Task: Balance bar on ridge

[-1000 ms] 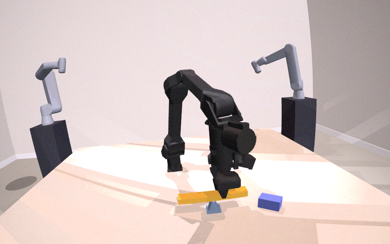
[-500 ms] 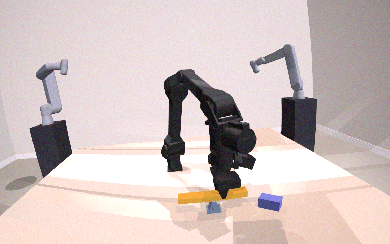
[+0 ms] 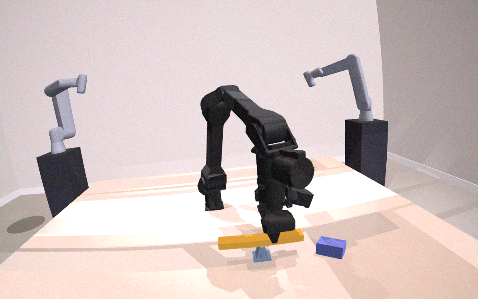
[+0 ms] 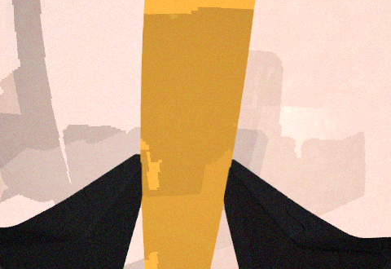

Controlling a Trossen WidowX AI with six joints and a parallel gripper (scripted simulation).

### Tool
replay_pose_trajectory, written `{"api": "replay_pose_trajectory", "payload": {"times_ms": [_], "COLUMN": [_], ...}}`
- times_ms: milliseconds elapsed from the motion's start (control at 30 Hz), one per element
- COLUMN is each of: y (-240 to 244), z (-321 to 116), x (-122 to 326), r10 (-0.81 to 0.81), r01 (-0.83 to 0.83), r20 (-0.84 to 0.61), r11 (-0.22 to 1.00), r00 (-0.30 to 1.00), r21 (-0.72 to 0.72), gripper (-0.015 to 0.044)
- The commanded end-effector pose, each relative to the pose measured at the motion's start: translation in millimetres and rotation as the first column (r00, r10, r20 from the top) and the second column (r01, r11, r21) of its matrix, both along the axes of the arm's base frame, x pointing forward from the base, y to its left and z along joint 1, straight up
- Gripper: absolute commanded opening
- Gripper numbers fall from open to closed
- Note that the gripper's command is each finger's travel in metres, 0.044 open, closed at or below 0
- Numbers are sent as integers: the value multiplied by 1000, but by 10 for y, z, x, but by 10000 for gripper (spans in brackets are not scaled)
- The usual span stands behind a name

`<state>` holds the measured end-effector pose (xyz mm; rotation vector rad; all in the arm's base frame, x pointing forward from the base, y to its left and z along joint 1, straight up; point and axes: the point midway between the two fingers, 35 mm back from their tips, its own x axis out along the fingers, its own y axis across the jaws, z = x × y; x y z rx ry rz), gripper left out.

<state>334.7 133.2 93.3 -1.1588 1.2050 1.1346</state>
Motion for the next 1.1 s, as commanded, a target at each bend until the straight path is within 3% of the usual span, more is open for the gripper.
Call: {"api": "replay_pose_trajectory", "payload": {"times_ms": [0, 233, 467, 1067], "y": [-1, -1, -1, -1], "z": [0, 0, 0, 0], "x": [0, 0, 0, 0], "r10": [0, 0, 0, 0], "r01": [0, 0, 0, 0], "r20": [0, 0, 0, 0], "r11": [1000, 1000, 1000, 1000], "r00": [1000, 1000, 1000, 1000], "r21": [0, 0, 0, 0], "gripper": [0, 0, 167, 168]}}
